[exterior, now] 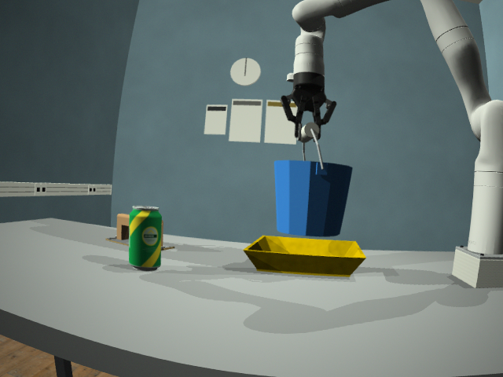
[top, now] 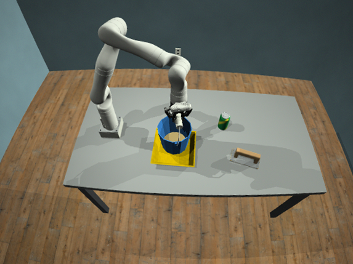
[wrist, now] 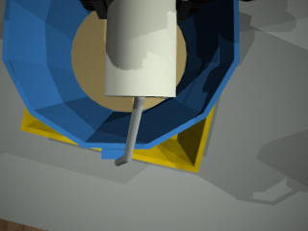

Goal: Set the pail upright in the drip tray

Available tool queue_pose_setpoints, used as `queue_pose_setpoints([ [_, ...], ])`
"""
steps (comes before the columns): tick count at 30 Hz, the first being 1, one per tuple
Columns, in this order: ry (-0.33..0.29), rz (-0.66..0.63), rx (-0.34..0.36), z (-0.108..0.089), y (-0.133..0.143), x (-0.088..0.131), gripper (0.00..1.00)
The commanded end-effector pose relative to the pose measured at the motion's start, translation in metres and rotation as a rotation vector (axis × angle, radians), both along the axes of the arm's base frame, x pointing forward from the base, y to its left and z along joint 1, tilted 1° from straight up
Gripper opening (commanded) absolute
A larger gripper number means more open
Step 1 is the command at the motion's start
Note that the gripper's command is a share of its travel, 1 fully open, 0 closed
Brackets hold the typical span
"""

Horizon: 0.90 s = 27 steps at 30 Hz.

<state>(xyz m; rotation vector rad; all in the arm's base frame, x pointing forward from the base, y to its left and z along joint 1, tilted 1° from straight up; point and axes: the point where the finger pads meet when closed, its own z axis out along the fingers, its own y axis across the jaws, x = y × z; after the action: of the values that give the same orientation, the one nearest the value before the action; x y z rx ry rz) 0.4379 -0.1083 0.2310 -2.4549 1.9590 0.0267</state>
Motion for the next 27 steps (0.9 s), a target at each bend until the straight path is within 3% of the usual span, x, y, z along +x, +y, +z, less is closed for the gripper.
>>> queue_pose_setpoints([
  [1, 0.001, 0.0, 0.0, -0.003, 0.0, 0.0, 0.1],
  [27, 0.001, 0.0, 0.0, -0.029, 0.0, -0.001, 0.1],
])
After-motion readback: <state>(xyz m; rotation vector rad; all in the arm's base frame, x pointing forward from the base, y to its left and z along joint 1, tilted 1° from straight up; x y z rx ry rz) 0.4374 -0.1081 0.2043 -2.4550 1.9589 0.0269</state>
